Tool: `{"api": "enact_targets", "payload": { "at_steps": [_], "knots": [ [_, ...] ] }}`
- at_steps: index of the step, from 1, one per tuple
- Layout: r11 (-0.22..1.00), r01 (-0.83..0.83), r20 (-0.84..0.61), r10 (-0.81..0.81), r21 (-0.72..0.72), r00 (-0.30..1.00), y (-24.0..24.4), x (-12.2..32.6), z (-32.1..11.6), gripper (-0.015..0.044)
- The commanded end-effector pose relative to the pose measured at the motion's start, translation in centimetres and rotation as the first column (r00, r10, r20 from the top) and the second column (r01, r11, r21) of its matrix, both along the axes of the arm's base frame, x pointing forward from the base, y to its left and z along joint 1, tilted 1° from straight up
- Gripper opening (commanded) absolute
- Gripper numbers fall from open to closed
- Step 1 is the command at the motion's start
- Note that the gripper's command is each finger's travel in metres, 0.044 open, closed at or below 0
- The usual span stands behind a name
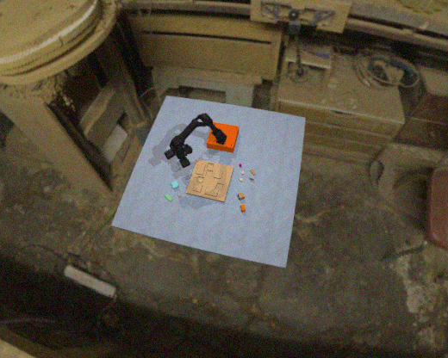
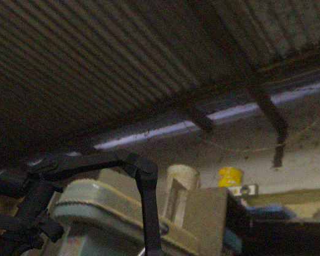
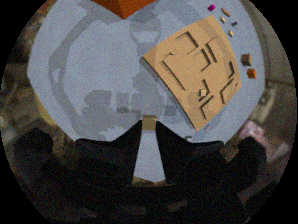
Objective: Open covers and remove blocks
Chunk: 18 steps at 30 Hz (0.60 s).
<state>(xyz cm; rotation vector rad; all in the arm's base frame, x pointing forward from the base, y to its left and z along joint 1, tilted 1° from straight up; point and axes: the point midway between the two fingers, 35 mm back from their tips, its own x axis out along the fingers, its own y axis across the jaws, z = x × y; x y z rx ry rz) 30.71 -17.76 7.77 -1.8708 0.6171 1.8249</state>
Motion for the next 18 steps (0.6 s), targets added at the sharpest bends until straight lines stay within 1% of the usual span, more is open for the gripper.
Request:
{"api": "enact_targets", "payload": {
  "at_steps": [1, 18],
  "knots": [
    [1.0, -0.003, -0.004, 0.003, -0.001, 1.0, -0.6, -0.6, -0.1, 0.008],
    [1.0, -0.003, -0.004, 0.003, -0.001, 1.0, -0.8, -0.3, -2.7, 0.008]
  ]
}}
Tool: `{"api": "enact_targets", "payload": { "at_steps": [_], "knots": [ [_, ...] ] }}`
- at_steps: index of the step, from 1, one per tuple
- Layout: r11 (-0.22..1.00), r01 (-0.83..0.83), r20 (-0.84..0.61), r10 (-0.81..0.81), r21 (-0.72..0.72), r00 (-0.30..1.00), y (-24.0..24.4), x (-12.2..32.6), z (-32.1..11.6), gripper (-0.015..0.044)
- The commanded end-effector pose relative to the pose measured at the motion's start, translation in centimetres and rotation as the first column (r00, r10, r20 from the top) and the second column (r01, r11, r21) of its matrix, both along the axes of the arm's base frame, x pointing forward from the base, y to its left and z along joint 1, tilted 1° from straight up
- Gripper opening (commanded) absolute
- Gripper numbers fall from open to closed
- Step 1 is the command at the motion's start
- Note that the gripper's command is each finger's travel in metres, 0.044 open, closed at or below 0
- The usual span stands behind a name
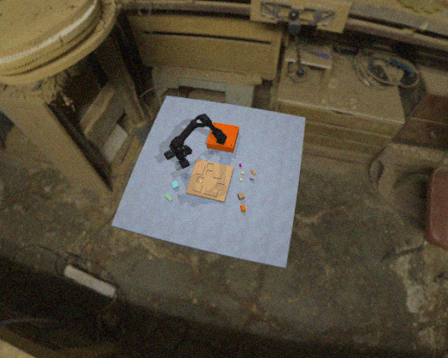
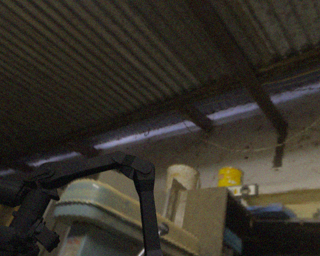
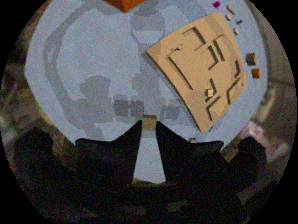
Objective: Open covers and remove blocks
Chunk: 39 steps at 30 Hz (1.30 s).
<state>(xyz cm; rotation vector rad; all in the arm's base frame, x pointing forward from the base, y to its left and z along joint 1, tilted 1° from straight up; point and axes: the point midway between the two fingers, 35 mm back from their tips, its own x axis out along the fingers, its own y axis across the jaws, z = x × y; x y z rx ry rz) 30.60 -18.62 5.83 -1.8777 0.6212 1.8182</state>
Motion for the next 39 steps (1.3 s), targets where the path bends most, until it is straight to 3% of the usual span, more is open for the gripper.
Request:
{"api": "enact_targets", "payload": {
  "at_steps": [1, 39],
  "knots": [
    [1.0, -0.005, -0.01, 0.005, 0.004, 1.0, 0.0, -0.2, -0.9, 0.008],
    [1.0, -0.005, -0.01, 0.005, 0.004, 1.0, 0.1, -0.1, -7.1, 0.008]
  ]
}}
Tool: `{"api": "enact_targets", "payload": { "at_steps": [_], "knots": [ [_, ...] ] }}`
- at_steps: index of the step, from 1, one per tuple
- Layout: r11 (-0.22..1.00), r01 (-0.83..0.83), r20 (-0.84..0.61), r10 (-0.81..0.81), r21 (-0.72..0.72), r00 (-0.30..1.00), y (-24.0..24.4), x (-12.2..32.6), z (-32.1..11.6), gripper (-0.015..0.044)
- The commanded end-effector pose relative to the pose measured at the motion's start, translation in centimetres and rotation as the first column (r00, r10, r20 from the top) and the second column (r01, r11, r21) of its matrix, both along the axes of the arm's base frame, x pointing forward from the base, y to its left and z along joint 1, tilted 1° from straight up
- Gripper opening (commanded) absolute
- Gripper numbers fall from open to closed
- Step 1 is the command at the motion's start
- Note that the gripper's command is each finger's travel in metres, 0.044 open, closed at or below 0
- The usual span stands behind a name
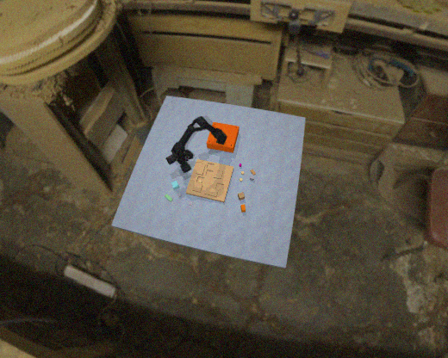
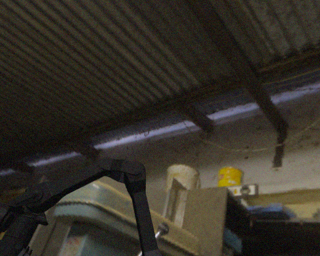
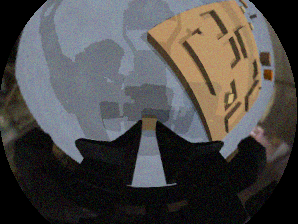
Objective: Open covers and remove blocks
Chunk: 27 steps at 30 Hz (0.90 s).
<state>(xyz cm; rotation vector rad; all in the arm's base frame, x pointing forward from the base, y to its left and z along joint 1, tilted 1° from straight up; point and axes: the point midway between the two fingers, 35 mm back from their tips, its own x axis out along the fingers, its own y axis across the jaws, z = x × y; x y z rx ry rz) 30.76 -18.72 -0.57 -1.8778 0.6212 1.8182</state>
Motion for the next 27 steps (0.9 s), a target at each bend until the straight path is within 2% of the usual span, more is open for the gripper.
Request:
{"api": "enact_targets", "payload": {
  "at_steps": [1, 16, 27],
  "knots": [
    [1.0, -0.005, -0.01, 0.005, 0.004, 1.0, 0.2, -0.3, -0.9, 0.008],
    [1.0, -0.005, -0.01, 0.005, 0.004, 1.0, 0.3, -0.5, -2.5, 0.008],
    [1.0, 0.0, -0.004, 0.0, 0.003, 1.0, 0.2, -0.3, -2.3, 0.0369]
  ]
}}
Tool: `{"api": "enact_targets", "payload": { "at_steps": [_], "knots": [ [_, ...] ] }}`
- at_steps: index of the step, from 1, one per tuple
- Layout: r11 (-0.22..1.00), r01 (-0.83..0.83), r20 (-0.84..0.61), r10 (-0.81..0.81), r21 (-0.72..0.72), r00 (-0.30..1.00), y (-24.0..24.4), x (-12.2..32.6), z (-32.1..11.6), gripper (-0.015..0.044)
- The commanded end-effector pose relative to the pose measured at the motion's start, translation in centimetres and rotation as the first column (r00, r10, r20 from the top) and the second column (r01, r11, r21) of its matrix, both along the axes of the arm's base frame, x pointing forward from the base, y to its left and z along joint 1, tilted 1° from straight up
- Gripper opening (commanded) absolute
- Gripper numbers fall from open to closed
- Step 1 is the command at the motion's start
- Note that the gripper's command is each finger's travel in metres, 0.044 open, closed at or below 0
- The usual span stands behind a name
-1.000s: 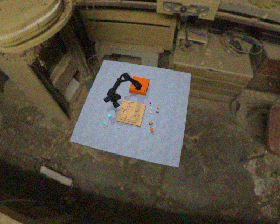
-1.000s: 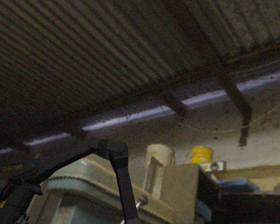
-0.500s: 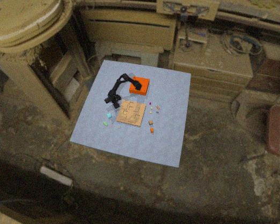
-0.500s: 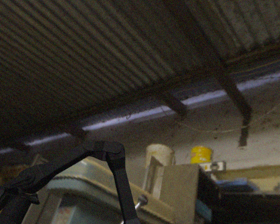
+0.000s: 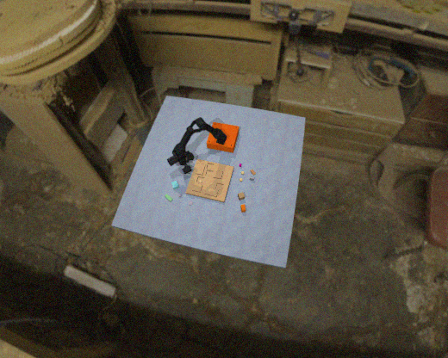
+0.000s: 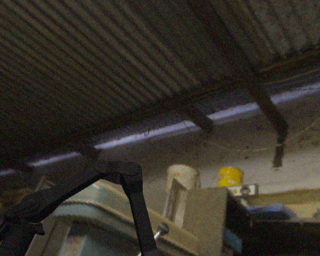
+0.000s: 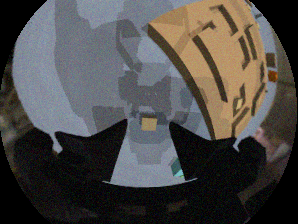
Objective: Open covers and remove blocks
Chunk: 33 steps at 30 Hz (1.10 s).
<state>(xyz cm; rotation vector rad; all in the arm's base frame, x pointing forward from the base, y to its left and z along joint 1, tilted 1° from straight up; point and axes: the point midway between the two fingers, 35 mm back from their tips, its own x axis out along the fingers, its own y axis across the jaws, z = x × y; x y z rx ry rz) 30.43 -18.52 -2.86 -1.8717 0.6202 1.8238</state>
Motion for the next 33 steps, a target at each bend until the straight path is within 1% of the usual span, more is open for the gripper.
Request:
{"api": "enact_targets", "payload": {
  "at_steps": [1, 3, 29, 31, 33],
  "knots": [
    [1.0, 0.0, 0.001, 0.0, 0.0, 1.0, 0.0, 0.0, 0.0, 0.0395],
    [1.0, 0.0, 0.001, 0.0, 0.0, 1.0, 0.0, 0.0, 0.2, 0.044],
    [1.0, -0.005, -0.005, 0.005, 0.001, 1.0, 0.1, -0.3, 7.7, 0.044],
    [0.999, 0.051, -0.004, -0.051, 0.002, 0.999, 0.4, -0.1, 7.7, 0.0387],
    [0.979, 0.203, -0.003, -0.203, 0.006, 0.979, 1.2, 0.5, 7.7, 0.0335]
  ]
}}
